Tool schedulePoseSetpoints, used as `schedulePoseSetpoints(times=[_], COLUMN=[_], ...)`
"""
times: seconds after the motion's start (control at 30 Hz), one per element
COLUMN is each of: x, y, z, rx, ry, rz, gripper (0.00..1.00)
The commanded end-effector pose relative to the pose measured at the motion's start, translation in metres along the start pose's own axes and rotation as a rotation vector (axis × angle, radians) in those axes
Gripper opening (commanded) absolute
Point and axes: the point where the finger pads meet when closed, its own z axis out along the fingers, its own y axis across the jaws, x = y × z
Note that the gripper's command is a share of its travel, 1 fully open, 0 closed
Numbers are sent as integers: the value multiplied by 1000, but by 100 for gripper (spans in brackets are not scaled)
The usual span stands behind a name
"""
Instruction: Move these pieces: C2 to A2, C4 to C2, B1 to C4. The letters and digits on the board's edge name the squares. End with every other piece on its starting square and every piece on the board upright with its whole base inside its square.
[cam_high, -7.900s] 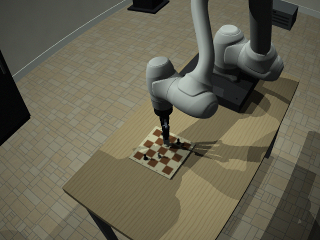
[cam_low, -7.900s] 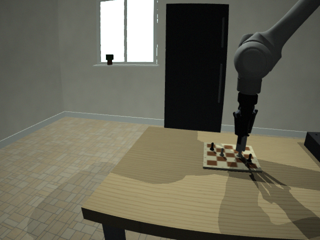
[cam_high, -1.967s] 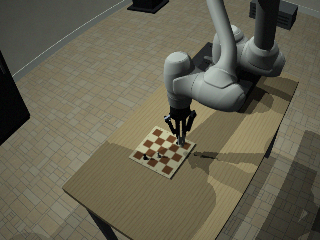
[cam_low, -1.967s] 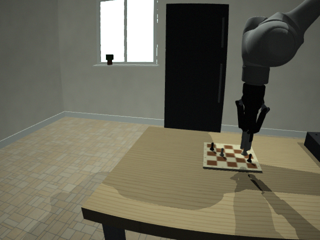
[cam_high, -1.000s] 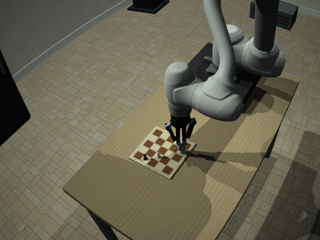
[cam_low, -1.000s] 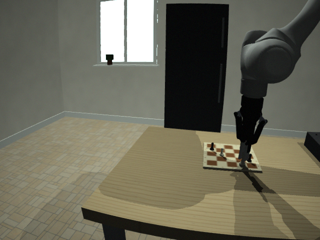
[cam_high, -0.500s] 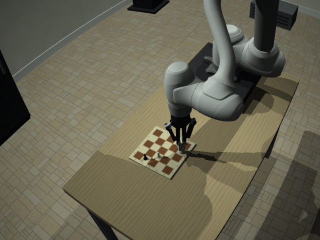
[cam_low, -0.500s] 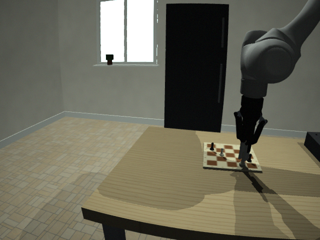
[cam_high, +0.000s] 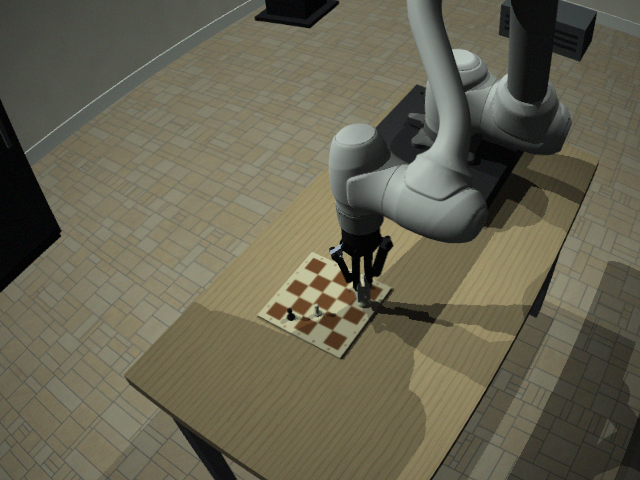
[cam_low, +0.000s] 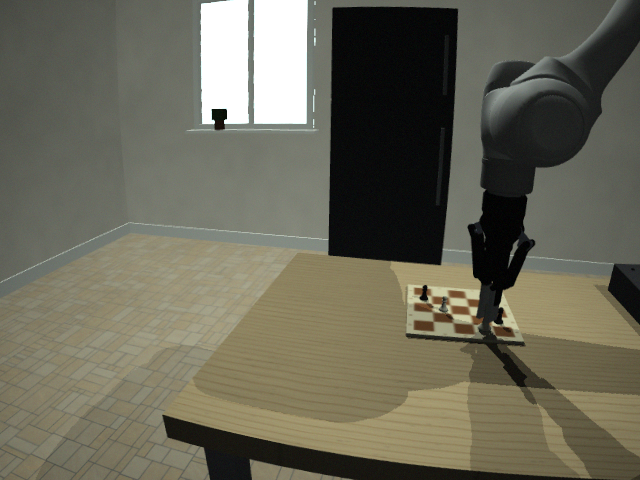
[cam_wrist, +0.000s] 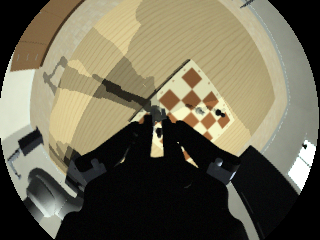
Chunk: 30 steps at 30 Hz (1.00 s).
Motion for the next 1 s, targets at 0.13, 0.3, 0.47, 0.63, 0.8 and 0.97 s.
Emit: schedulePoseSetpoints(times=[0.13, 0.3, 0.47, 0.63, 0.8, 0.97], x=[0, 0, 0, 0, 0, 0], y=[0, 0, 0, 0, 0, 0], z=[1, 3, 3, 3, 3, 3], rx=[0, 0, 0, 0, 0, 0], ry=[0, 0, 0, 0, 0, 0], rz=[0, 0, 0, 0, 0, 0], gripper=[0, 0, 0, 0, 0, 0])
